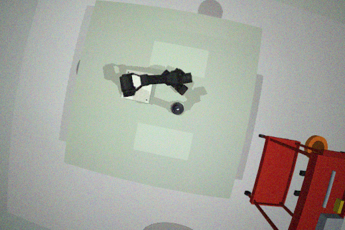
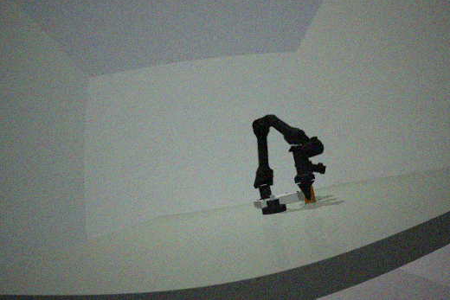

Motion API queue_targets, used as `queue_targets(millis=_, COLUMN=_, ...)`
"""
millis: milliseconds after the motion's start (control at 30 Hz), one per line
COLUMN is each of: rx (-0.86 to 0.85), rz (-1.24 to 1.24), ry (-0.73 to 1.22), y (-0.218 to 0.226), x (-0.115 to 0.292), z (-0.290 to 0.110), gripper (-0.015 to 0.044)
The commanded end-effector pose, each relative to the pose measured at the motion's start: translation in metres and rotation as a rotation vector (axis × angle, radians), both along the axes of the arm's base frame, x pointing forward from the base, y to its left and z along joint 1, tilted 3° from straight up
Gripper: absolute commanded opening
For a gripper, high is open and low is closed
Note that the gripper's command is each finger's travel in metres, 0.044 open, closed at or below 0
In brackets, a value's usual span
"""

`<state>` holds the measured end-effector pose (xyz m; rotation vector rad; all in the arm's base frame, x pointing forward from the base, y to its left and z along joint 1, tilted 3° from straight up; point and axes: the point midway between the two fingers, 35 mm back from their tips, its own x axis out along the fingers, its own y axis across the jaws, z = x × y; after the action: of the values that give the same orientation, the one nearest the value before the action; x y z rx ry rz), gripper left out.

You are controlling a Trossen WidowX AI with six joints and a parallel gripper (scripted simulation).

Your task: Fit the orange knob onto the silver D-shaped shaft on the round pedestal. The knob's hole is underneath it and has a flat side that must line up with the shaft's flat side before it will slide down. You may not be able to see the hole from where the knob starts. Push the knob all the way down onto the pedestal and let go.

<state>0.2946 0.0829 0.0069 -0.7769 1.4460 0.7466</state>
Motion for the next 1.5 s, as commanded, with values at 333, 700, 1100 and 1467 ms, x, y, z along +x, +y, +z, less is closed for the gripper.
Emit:
queue_targets(millis=333, rx=0.002, rz=0.004, ry=-0.001, y=0.002, x=0.006, z=0.025, gripper=0.0)
queue_targets(millis=700, rx=0.003, rz=0.004, ry=-0.001, y=0.004, x=0.01, z=0.059, gripper=0.0)
queue_targets(millis=1100, rx=0.003, rz=0.004, ry=-0.001, y=0.005, x=0.012, z=0.097, gripper=0.0)
queue_targets(millis=1467, rx=0.003, rz=0.004, ry=-0.001, y=0.005, x=0.011, z=0.132, gripper=0.0)
